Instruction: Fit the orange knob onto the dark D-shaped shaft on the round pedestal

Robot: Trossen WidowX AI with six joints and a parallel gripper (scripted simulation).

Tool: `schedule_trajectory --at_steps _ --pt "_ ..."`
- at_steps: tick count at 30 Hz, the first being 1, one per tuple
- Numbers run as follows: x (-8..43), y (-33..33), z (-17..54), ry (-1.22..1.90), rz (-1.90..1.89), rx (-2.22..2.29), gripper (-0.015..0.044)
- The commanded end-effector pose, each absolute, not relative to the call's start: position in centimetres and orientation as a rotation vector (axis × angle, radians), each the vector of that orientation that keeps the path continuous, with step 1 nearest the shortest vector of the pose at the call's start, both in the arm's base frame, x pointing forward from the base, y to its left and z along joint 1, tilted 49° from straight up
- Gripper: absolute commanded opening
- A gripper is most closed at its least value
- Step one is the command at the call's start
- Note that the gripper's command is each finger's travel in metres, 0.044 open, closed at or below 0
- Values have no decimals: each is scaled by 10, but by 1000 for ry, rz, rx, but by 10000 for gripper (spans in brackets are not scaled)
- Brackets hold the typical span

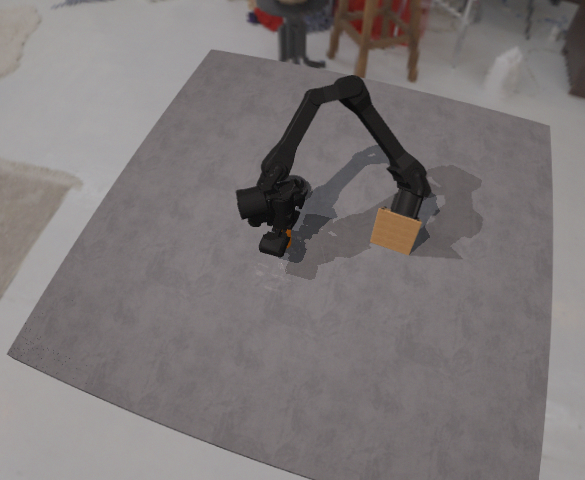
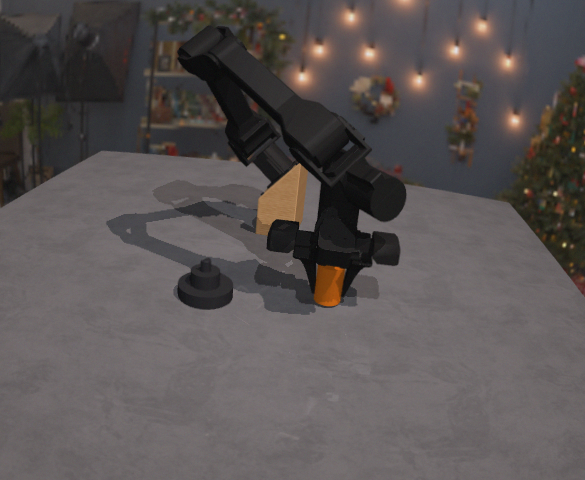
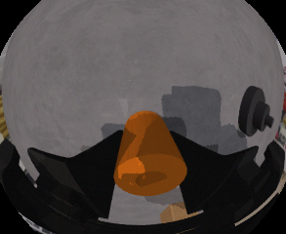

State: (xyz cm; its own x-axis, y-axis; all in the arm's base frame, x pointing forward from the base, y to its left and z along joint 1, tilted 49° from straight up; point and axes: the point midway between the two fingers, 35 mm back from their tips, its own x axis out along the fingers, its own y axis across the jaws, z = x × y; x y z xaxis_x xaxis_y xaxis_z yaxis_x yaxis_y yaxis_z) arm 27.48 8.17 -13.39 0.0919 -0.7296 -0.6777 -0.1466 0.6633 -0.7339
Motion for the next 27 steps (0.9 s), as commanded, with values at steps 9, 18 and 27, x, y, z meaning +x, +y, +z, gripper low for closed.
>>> schedule_trajectory --at_steps 9,18,27 --pt "274 147 -82 1433 -489 -769 0" --pt "262 179 -43 1438 -495 -805 0" --pt "269 172 -37 1440 -490 -803 0"
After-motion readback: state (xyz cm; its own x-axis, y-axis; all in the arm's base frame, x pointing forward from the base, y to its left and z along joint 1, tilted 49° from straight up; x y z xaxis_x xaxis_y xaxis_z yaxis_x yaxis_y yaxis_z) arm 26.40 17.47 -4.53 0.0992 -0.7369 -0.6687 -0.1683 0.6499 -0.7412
